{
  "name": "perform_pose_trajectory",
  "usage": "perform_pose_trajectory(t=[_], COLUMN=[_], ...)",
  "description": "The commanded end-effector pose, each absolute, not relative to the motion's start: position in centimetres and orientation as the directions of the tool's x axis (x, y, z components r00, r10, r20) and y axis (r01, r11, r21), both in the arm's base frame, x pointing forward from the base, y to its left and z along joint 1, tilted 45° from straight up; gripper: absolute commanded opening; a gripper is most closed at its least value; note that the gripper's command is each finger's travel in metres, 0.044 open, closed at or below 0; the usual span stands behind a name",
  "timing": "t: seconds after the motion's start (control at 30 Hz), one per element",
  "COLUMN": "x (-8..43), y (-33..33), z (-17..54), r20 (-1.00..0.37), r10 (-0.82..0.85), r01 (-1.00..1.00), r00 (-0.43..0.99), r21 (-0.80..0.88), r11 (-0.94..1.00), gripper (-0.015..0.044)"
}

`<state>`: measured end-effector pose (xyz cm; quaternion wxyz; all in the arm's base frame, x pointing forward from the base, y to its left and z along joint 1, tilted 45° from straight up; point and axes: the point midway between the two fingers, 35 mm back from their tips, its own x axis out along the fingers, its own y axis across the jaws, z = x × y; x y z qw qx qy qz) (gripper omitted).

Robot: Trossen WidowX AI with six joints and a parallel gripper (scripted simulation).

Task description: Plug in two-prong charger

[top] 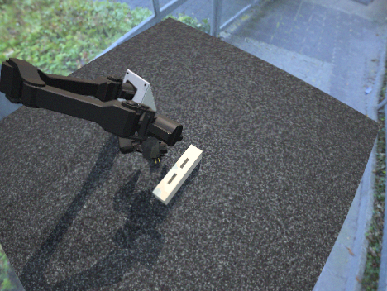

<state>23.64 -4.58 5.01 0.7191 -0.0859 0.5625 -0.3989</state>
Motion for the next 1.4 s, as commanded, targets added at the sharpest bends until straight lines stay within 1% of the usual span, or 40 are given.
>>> perform_pose_trajectory(t=[0.0, 0.77, 1.17, 1.37], x=[23.5, 23.7, 23.9, 23.9], y=[-5.2, -7.4, -7.2, -7.2], z=[4.4, 2.3, 2.5, 2.5], r20=[-0.737, -0.735, -0.738, -0.738], r10=[-0.674, -0.677, -0.673, -0.673], r01=[0.473, 0.473, 0.477, 0.477], r00=[0.043, 0.043, 0.047, 0.047], r21=[-0.58, -0.582, -0.575, -0.575], r11=[0.664, 0.661, 0.664, 0.664], gripper=[0.044, 0.044, 0.0125, 0.0085])
